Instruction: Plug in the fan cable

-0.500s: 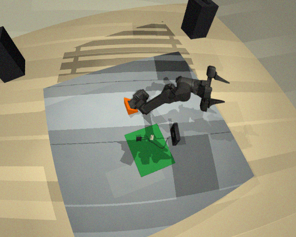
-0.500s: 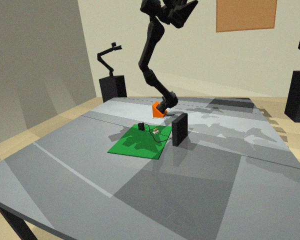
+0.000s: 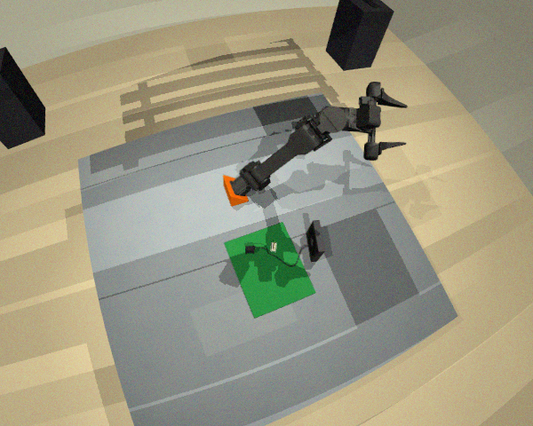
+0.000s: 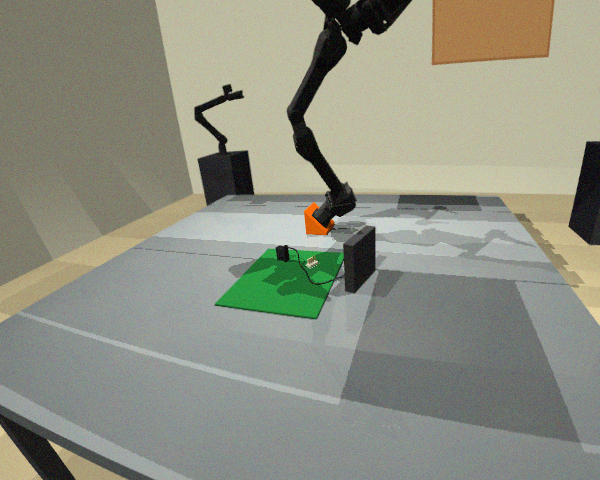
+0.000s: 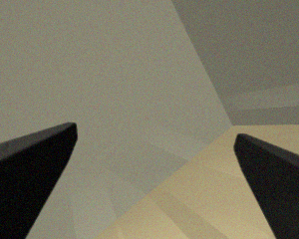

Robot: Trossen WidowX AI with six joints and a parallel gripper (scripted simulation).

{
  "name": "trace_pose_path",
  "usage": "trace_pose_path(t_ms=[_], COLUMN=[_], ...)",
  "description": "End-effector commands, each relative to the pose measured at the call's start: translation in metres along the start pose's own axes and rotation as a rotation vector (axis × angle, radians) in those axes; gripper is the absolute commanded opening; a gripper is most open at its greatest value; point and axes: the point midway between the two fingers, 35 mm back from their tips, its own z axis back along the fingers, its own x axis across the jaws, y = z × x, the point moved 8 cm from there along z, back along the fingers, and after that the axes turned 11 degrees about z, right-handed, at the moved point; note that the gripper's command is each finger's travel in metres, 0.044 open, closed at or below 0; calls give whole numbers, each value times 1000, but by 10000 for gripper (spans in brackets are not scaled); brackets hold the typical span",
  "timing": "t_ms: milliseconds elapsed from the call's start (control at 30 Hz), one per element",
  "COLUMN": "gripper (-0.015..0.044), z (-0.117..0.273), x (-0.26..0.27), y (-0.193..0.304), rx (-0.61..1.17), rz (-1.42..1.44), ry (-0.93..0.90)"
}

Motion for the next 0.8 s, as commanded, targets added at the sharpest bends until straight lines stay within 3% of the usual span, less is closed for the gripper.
trace_pose_path(t_ms=[0, 233, 433, 767], gripper=[440, 440, 440, 440], z=[-7, -8, -24, -69], x=[51, 120, 174, 165], y=[26, 66, 140, 270], rx=[47, 95, 218, 600], rz=[203, 600, 1086, 1731], ry=[-55, -100, -138, -150])
